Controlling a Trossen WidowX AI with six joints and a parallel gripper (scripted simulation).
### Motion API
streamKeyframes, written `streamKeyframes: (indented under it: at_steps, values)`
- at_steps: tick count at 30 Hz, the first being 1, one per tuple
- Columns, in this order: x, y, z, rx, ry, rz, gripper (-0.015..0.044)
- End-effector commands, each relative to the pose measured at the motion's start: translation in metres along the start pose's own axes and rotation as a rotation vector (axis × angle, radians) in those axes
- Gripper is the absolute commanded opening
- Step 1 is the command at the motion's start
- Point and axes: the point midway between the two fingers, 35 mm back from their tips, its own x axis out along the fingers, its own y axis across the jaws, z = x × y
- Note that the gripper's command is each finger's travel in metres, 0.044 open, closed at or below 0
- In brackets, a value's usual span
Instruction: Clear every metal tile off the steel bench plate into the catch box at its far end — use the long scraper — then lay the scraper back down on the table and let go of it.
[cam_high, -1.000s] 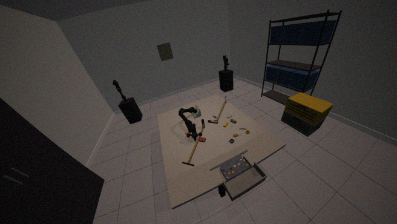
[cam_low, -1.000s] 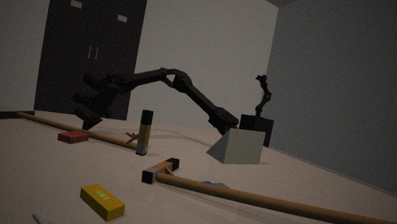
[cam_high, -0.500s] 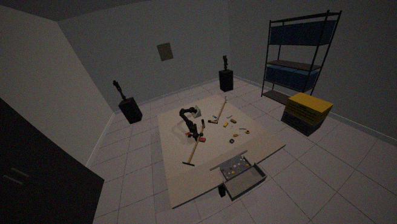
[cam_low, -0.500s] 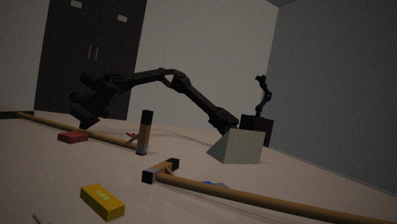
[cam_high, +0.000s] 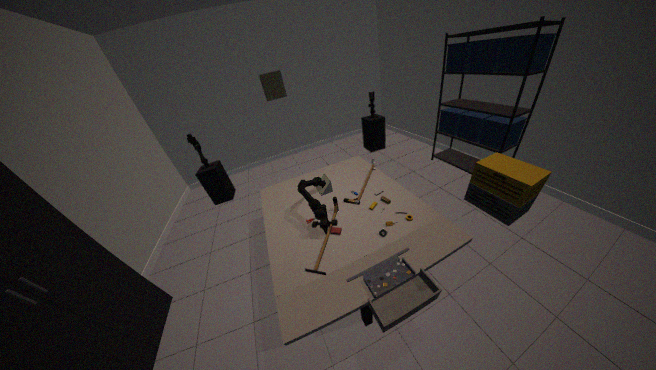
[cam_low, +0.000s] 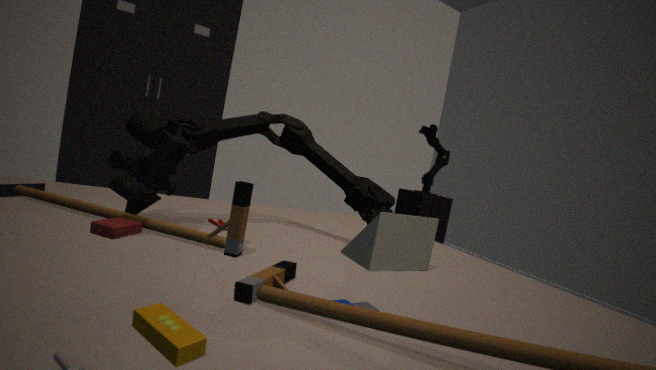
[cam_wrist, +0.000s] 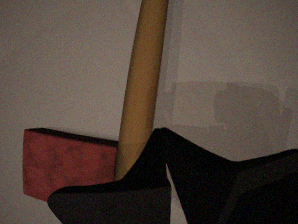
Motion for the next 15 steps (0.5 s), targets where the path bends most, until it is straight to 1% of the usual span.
streamKeyframes:
  at_steps: [1,15]
  values:
    - [0.003,0.006,-0.001,0.002,0.007,0.0,0.0]
    - [0.005,0.019,0.001,0.002,0.006,0.0,0.0]
